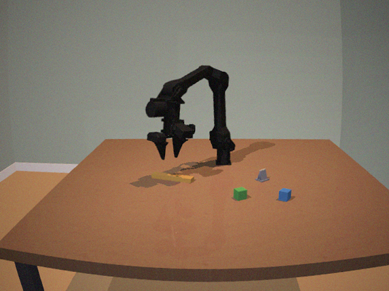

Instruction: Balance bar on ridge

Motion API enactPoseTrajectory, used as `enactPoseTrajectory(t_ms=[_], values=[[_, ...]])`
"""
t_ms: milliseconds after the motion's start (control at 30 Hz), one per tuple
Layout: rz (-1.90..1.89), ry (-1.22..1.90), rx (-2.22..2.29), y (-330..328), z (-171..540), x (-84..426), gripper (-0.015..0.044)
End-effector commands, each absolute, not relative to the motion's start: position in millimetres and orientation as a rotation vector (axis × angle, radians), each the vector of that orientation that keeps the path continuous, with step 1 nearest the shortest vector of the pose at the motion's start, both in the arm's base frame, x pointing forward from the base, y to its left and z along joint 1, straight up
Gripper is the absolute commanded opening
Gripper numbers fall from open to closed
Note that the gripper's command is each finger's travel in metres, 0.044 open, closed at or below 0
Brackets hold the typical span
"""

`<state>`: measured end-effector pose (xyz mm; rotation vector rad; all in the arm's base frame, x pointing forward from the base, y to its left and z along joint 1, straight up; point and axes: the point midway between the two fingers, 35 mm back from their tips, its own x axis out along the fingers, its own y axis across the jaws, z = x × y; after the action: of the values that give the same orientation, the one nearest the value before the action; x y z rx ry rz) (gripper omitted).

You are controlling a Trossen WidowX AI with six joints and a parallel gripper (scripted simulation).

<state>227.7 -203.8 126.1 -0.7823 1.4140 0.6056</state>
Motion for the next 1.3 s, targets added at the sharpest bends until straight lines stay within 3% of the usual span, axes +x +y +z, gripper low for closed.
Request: enactPoseTrajectory(t_ms=[0,233,1267], values=[[0.742,1.391,-0.858,-190.6,121.3,227.1,0.0315],[0.946,1.339,-0.982,-172.0,117.1,226.7,0.0315],[0.947,1.339,-0.982,-173.0,51.9,228.0,0.0315]])
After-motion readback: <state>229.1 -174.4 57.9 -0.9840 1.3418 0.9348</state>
